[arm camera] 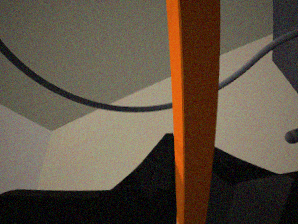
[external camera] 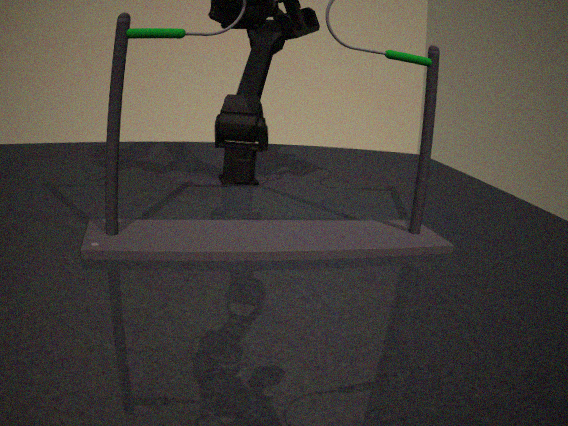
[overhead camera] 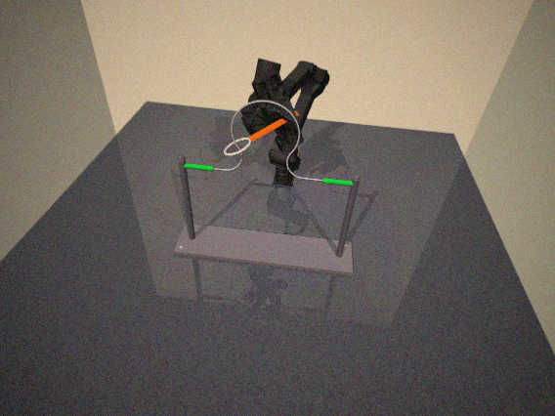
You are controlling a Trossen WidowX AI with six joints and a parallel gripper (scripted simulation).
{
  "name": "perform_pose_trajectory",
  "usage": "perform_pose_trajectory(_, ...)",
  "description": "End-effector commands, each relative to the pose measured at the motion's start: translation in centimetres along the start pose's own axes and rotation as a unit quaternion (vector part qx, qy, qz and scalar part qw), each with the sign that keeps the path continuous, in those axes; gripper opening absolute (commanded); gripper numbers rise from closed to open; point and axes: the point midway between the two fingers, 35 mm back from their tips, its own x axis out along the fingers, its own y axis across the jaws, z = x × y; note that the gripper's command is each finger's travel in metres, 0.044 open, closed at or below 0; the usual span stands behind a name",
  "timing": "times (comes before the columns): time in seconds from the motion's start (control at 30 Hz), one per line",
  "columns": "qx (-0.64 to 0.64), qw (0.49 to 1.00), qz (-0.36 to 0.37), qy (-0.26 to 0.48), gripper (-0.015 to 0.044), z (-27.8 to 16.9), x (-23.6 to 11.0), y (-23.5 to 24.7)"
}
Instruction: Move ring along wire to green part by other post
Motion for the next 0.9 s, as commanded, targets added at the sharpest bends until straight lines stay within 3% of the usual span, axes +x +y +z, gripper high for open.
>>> perform_pose_trajectory(0.0, 0.002, 1.0, -0.001, 0.001, -0.015, 0.06, -0.01, 0.59)
perform_pose_trajectory(0.87, -0.111, 0.989, -0.095, -0.004, -0.015, 0.19, -0.07, -0.04)
